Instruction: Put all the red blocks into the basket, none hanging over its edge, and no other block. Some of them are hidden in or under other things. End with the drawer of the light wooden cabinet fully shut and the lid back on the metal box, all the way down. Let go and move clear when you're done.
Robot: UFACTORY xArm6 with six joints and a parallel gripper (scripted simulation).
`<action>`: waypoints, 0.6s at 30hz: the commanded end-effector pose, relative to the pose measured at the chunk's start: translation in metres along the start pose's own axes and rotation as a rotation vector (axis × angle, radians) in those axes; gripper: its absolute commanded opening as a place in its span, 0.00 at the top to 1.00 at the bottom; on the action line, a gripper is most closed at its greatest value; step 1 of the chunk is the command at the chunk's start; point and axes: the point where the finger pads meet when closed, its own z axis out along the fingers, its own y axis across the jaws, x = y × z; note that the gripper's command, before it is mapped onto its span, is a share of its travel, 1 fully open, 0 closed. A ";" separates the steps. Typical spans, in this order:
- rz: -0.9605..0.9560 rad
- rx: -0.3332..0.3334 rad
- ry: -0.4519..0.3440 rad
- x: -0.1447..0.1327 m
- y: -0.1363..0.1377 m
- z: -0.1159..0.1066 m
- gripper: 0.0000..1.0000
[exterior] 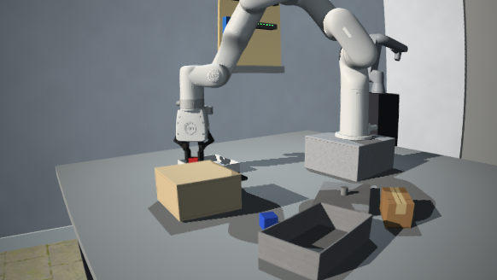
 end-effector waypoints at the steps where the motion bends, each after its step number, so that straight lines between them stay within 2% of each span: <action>1: 0.000 0.005 -0.001 0.000 -0.002 -0.002 1.00; 11: 0.000 0.005 -0.001 0.000 -0.002 -0.002 1.00; 12: 0.000 0.005 -0.001 0.000 -0.002 -0.002 0.50; 18: 0.000 0.005 -0.001 0.000 -0.002 -0.002 0.50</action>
